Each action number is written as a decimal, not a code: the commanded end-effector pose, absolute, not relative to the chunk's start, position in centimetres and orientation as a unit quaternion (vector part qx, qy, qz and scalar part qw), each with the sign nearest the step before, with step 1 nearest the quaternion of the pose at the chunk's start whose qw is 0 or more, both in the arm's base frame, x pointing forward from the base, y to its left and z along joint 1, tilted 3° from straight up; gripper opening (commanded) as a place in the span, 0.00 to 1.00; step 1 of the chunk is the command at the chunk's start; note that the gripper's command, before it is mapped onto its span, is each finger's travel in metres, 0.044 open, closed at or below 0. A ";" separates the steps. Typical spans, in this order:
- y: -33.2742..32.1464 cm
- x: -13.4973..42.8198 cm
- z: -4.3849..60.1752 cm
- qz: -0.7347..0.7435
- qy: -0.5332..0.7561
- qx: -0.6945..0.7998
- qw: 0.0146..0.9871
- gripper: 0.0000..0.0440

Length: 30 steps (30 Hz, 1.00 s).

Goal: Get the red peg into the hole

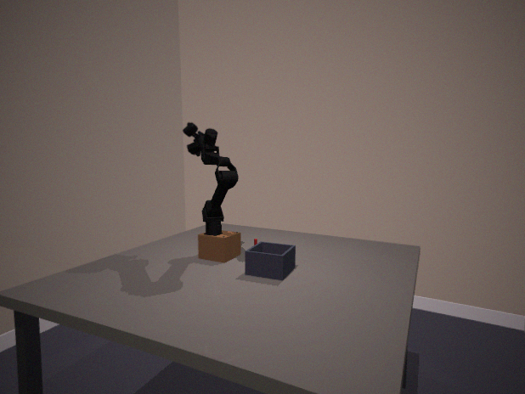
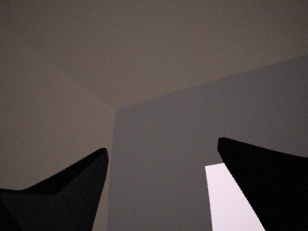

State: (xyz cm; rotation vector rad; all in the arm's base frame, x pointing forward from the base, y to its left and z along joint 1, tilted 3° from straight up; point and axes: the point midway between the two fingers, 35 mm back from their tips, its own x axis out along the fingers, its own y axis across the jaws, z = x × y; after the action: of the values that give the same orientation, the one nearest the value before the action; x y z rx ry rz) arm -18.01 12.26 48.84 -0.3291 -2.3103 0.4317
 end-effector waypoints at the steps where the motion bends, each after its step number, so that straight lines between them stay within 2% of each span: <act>1: 12.7 -17.8 48.9 0.175 -0.897 -0.137 0.381 0.96; 3: 14.0 -17.3 48.9 0.198 -0.886 -0.157 0.389 1.00; 15: 21.8 -13.7 46.9 0.341 -0.793 -0.274 0.425 1.00; 30: 28.7 -5.8 43.4 0.470 -0.610 -0.374 0.517 1.00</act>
State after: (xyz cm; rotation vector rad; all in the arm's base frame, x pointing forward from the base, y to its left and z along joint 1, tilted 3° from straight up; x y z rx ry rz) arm -7.09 28.04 43.72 -0.8836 -1.5434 1.1069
